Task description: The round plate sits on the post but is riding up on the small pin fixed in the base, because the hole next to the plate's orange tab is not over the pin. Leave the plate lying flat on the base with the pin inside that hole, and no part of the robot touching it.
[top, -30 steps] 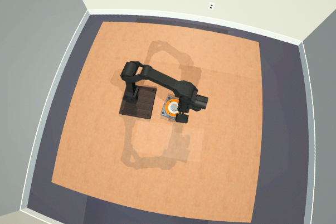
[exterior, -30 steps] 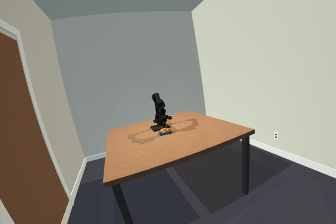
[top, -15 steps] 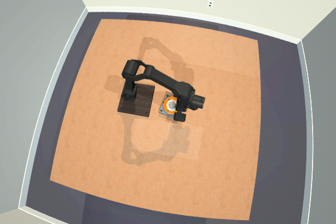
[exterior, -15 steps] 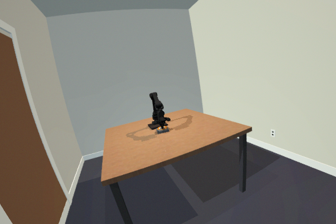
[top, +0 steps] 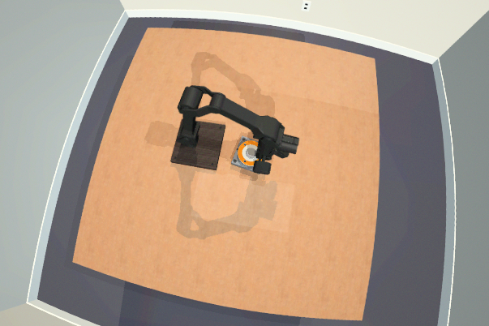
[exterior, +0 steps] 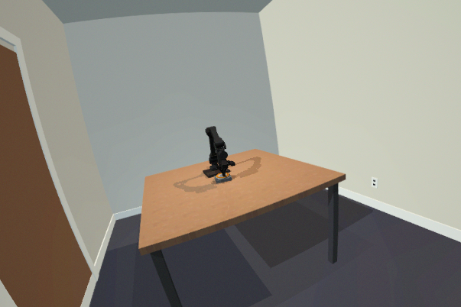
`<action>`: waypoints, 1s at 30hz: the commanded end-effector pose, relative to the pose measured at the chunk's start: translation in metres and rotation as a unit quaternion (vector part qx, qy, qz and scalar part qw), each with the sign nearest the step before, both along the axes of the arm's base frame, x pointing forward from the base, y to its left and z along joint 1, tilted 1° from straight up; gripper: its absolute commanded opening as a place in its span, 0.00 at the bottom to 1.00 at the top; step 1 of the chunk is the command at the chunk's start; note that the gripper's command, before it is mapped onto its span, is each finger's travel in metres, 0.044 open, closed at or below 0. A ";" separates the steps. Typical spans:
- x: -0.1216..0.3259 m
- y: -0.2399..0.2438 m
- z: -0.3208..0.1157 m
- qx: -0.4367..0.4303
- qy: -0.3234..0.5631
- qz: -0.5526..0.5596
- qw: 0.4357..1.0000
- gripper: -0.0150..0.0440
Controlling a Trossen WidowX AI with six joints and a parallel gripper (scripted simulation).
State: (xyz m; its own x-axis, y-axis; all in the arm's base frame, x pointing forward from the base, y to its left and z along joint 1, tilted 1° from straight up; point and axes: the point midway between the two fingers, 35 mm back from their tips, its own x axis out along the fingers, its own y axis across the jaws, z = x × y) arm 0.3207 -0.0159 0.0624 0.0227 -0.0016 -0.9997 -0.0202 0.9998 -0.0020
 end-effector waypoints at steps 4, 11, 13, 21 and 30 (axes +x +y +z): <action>0.001 0.009 0.000 0.009 -0.003 0.004 1.000 0.25; 0.001 0.010 0.000 0.009 -0.003 0.004 1.000 0.25; 0.001 0.011 0.000 0.009 -0.003 0.004 1.000 0.25; -0.001 0.016 0.000 0.010 -0.002 0.004 1.000 0.25; -0.004 0.022 0.000 0.010 -0.002 0.004 1.000 0.25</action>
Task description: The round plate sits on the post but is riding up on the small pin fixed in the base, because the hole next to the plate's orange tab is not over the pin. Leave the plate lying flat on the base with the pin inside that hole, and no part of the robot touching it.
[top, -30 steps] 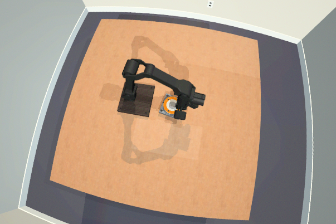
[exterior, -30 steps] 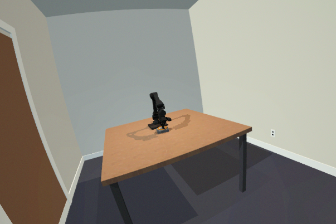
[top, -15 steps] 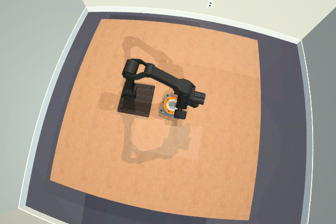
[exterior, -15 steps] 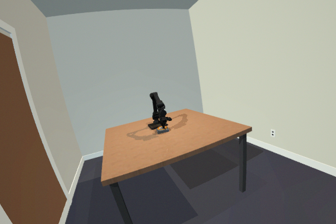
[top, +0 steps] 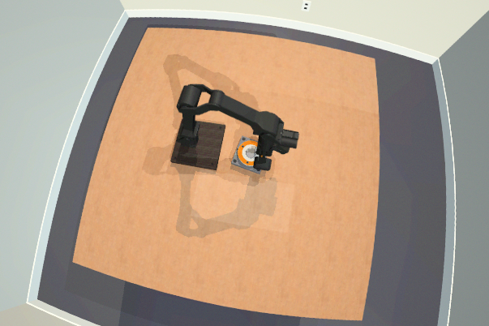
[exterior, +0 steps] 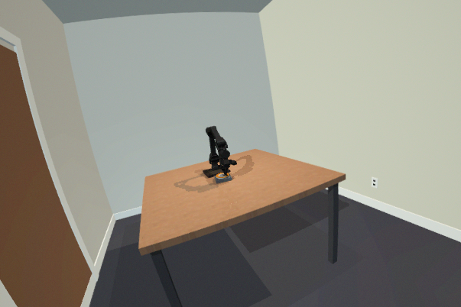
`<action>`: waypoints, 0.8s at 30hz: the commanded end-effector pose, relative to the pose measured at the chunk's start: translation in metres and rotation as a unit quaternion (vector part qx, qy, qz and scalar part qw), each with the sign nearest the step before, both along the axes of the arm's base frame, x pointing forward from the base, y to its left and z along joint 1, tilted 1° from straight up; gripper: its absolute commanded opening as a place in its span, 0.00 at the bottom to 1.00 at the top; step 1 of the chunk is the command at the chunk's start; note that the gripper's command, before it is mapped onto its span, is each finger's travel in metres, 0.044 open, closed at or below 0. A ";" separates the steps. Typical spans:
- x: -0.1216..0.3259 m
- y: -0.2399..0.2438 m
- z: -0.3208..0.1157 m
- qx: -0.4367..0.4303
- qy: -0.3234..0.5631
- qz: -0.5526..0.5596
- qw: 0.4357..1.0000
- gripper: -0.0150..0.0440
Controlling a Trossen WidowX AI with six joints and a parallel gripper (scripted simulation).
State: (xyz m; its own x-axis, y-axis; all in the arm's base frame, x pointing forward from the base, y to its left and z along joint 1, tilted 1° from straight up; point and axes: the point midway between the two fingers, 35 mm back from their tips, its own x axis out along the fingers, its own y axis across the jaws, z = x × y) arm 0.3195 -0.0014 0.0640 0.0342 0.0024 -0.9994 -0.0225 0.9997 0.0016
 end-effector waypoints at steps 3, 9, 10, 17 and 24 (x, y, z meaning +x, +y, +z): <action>-0.003 0.009 -0.001 0.008 0.003 0.003 1.000 0.25; -0.005 0.013 -0.001 0.008 0.004 0.003 1.000 0.25; -0.006 0.014 -0.002 0.008 0.004 0.003 1.000 0.25; -0.010 0.019 -0.002 0.009 0.004 0.003 1.000 0.25; -0.012 0.023 -0.002 0.009 0.004 0.003 1.000 0.25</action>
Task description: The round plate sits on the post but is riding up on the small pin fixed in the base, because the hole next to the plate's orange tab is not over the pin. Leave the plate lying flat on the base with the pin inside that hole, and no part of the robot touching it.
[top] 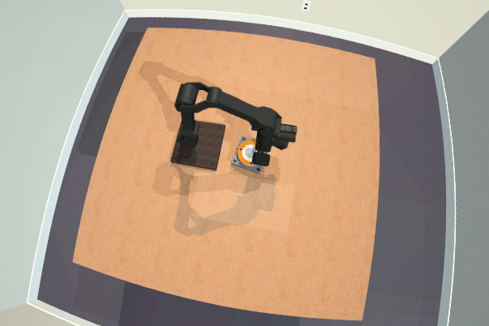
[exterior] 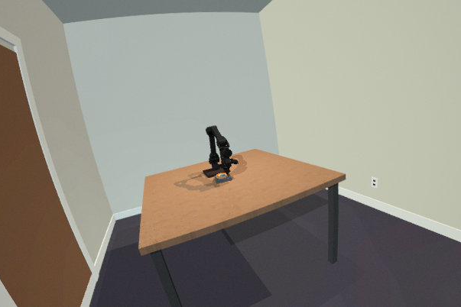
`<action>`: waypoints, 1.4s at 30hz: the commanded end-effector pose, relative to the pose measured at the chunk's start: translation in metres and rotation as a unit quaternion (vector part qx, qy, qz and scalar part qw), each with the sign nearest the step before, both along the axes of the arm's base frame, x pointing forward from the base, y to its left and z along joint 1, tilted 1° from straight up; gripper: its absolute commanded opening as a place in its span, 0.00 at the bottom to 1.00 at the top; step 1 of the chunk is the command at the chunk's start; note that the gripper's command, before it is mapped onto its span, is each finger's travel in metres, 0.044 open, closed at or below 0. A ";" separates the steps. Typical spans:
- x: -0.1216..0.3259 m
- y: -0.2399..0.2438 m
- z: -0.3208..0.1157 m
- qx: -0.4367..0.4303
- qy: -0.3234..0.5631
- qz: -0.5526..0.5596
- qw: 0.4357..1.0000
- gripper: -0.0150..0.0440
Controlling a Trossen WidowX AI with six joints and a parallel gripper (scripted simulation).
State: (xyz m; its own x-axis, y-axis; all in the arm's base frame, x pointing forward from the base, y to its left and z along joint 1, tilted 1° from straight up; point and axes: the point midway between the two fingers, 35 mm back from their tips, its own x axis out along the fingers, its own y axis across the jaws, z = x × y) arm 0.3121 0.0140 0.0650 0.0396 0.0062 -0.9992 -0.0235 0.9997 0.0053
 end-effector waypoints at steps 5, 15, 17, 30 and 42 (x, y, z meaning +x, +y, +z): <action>-0.007 0.010 -0.003 0.007 0.007 0.003 1.000 0.25; -0.010 0.013 -0.003 0.007 0.007 0.003 1.000 0.25; -0.011 0.013 -0.003 0.007 0.007 0.003 1.000 0.25; -0.019 0.018 -0.003 0.008 0.007 0.003 1.000 0.25; -0.028 0.022 -0.003 0.008 0.008 0.003 1.000 0.25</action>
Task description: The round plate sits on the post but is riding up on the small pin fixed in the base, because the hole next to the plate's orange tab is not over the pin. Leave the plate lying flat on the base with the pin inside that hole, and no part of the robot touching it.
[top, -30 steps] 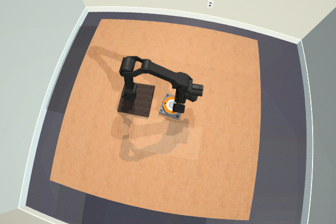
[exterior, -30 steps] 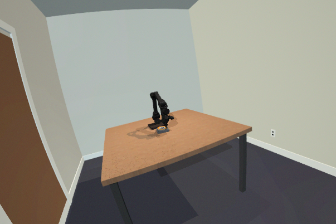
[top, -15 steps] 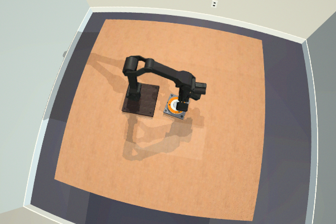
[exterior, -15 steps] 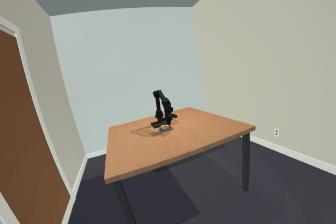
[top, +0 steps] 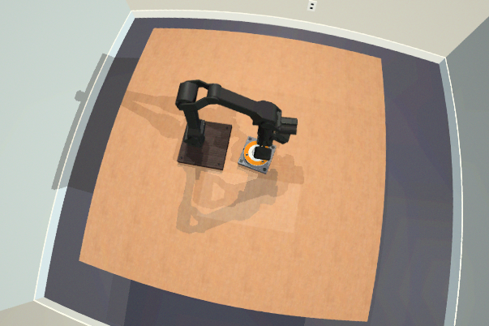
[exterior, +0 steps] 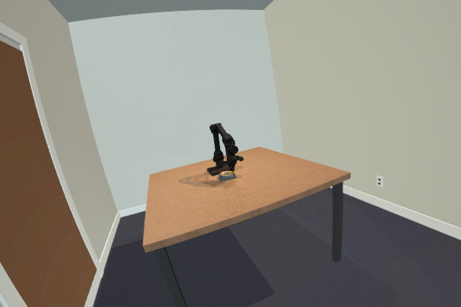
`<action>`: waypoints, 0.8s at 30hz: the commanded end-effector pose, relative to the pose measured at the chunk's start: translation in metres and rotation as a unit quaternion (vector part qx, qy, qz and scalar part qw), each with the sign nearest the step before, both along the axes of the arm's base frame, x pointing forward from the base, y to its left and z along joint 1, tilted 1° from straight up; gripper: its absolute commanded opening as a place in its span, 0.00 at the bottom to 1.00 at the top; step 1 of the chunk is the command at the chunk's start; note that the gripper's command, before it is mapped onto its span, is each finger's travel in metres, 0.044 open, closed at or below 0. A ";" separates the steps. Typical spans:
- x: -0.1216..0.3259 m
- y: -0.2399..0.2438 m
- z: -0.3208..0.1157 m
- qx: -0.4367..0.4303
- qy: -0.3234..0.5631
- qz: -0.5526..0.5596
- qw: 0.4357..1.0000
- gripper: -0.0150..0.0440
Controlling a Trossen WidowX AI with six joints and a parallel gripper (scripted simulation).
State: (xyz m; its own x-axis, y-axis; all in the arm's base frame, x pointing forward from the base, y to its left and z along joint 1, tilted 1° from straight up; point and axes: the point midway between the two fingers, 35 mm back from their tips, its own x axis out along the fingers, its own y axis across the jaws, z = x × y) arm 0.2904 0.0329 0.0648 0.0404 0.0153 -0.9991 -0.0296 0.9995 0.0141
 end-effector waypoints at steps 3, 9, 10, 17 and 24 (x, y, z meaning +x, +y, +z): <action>-0.008 0.003 -0.003 0.003 0.008 0.000 1.000 0.25; -0.012 0.004 -0.003 0.003 0.008 0.000 1.000 0.25; -0.013 0.004 -0.003 0.003 0.008 0.000 1.000 0.25; -0.018 0.004 -0.003 0.003 0.009 0.000 1.000 0.25; -0.024 0.004 -0.003 0.003 0.009 0.000 1.000 0.25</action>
